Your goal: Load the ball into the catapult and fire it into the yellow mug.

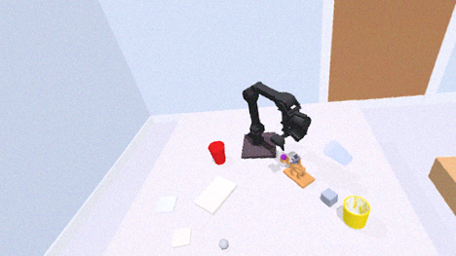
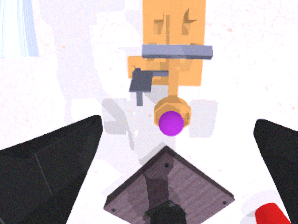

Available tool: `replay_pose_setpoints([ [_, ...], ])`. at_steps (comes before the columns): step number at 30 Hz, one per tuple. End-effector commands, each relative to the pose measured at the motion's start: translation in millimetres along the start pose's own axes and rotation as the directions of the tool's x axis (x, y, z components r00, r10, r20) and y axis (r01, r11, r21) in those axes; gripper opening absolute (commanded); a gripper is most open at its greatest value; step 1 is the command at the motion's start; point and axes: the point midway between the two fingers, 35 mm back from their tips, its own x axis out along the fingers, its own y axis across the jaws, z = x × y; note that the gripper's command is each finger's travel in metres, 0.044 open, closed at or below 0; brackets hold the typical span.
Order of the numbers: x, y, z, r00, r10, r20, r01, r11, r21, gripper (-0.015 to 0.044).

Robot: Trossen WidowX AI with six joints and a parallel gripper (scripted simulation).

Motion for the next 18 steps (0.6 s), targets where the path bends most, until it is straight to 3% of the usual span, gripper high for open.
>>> replay_pose_setpoints([
  [1, -13, -2, 50, 0.991, -0.011, 0.136, 0.012, 1.0, -0.004, 0.044],
  [9, -44, -7, 146, 0.916, -0.034, 0.4, 0.032, 0.999, 0.012, 0.044],
  [18, -87, -16, 238, 0.751, -0.074, 0.656, 0.055, 0.997, 0.049, 0.044],
])
